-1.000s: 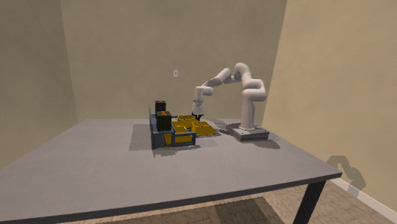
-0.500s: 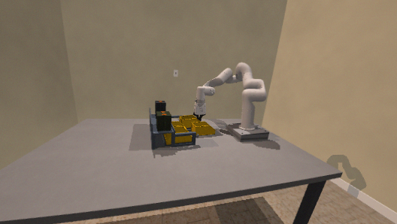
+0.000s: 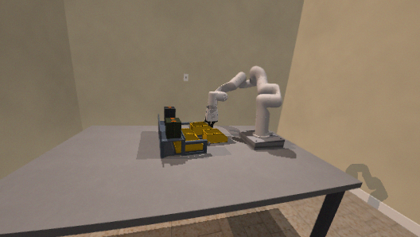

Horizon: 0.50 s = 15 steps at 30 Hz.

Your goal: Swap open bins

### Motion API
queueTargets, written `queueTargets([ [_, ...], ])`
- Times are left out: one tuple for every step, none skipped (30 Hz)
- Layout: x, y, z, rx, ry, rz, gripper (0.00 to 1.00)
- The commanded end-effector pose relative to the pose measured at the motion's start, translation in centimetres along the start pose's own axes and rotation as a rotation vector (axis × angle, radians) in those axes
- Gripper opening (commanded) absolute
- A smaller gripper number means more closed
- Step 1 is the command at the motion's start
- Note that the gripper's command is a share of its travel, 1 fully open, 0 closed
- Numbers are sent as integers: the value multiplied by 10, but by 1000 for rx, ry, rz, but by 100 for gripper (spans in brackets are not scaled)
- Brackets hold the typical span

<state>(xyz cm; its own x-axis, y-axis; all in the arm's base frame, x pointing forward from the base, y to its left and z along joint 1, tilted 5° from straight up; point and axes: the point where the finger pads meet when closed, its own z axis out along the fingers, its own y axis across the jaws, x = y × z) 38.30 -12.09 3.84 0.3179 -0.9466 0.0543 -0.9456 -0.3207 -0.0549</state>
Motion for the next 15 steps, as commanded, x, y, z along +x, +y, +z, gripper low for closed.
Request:
queueTargets([
  [1,-1,-1,2,2,0,0],
  [1,-1,-1,2,2,0,0],
  [1,-1,-1,2,2,0,0],
  [1,-1,-1,2,2,0,0],
  [1,-1,-1,2,2,0,0],
  [1,-1,-1,2,2,0,0],
  [1,-1,-1,2,2,0,0],
  [1,-1,-1,2,2,0,0],
  [1,-1,-1,2,2,0,0],
  [1,0,-1,2,2,0,0],
  [1,0,-1,2,2,0,0],
  [1,0,-1,2,2,0,0],
  [1,0,-1,2,2,0,0],
  [1,0,-1,2,2,0,0],
  [1,1,-1,2,2,0,0],
])
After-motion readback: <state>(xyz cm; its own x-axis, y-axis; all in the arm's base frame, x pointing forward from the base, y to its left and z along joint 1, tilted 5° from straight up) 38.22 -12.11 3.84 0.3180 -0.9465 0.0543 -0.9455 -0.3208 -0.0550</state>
